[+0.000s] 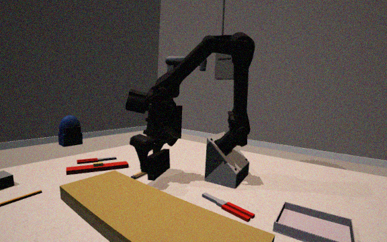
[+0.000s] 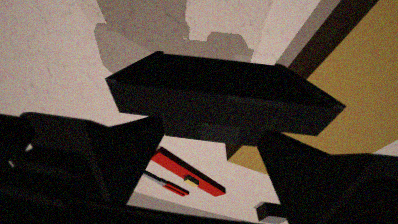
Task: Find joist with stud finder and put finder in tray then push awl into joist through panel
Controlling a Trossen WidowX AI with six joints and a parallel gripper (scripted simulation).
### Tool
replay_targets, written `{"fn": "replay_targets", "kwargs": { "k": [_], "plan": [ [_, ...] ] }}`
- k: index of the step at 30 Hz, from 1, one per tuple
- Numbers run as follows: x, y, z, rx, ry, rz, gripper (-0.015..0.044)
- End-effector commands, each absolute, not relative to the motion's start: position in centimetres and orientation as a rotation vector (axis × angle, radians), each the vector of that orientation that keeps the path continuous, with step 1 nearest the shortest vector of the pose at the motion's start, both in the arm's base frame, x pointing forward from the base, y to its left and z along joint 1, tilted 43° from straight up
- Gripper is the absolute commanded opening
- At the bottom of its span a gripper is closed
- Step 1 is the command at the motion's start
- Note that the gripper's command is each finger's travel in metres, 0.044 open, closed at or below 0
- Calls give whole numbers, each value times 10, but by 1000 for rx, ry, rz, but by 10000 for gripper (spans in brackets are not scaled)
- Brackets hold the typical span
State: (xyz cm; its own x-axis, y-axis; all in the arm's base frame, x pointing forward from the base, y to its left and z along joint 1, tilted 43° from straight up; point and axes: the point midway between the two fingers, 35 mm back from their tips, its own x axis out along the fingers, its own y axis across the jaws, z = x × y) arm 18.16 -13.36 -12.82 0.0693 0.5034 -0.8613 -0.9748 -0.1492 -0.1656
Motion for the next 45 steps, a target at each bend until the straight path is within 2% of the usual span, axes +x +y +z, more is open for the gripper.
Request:
{"fn": "replay_targets", "kwargs": {
  "k": [1, 45],
  "plan": [
    [182, -135, -127, -1020, 659, 1444, 0],
    [181, -129, -126, -1182, 814, 1349, 0]
  ]
}}
